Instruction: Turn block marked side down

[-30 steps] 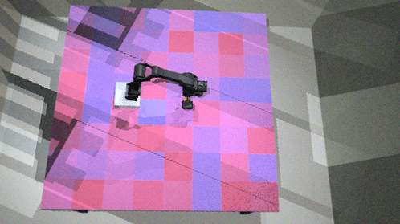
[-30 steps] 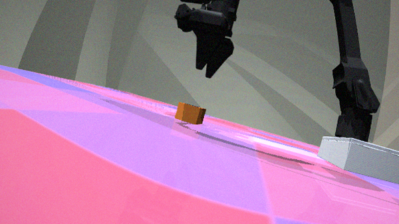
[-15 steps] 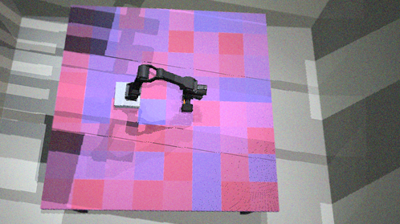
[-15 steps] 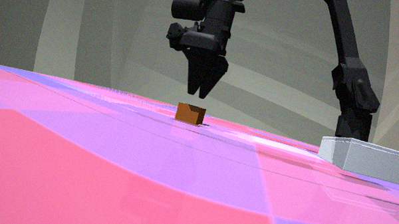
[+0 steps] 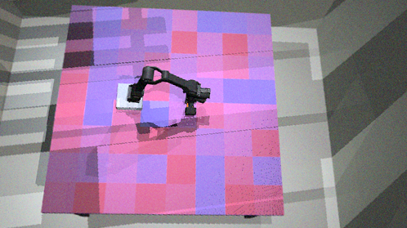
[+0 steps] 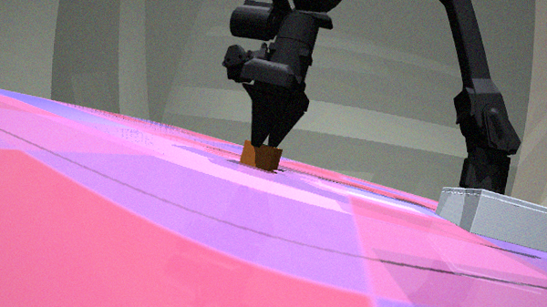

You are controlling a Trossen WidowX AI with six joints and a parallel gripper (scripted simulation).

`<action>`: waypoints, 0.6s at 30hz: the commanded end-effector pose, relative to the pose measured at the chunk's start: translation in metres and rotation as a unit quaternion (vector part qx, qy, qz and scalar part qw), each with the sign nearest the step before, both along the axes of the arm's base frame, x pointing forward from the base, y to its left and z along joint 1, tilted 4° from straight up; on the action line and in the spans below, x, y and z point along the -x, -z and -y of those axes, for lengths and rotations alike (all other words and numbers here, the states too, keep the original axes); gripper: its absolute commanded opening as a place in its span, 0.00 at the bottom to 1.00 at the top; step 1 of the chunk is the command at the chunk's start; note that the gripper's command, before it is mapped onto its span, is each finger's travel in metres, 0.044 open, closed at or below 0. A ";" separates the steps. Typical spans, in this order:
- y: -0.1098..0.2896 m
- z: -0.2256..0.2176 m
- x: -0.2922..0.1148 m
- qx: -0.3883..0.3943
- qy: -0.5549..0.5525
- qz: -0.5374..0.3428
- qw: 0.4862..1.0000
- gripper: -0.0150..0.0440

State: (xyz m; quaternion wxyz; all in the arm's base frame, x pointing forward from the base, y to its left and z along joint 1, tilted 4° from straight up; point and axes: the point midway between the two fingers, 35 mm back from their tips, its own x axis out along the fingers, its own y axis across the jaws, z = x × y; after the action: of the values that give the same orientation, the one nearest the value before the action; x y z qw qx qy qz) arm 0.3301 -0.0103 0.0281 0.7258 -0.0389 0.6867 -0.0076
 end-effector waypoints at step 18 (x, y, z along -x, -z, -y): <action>0.013 0.000 0.001 -0.003 -0.002 -0.004 1.000 0.69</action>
State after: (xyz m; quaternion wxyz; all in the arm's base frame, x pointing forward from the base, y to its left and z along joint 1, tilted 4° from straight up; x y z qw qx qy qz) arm 0.3289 -0.0104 0.0160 0.7231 -0.0380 0.6897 -0.0062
